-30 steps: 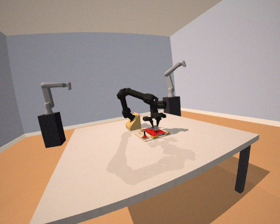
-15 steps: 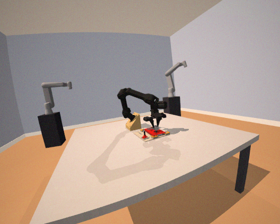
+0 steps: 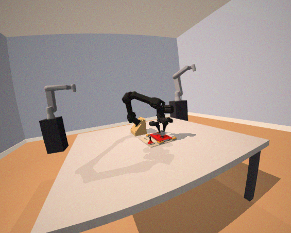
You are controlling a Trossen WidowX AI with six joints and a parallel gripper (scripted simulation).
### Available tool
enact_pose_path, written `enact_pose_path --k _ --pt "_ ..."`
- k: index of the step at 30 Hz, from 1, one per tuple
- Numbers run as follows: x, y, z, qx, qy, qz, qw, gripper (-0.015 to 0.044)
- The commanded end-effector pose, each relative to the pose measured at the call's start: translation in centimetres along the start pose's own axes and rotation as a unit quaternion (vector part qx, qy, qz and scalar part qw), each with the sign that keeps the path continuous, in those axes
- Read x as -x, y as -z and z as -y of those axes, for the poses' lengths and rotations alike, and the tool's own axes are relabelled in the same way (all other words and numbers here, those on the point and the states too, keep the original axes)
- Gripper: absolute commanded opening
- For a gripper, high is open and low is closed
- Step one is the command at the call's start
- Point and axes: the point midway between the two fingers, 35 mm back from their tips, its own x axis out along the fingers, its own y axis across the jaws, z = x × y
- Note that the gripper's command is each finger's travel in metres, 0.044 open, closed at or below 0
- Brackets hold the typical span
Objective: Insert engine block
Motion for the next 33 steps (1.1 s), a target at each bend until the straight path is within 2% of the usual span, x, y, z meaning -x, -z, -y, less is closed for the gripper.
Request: enact_pose_path --k 1,33 --pt "0.24 0.00 -0.25 0.002 -0.002 0.002 1.000 0.0159" --pt "0.01 -0.07 -0.25 -0.005 -0.002 0.002 1.000 0.0159"
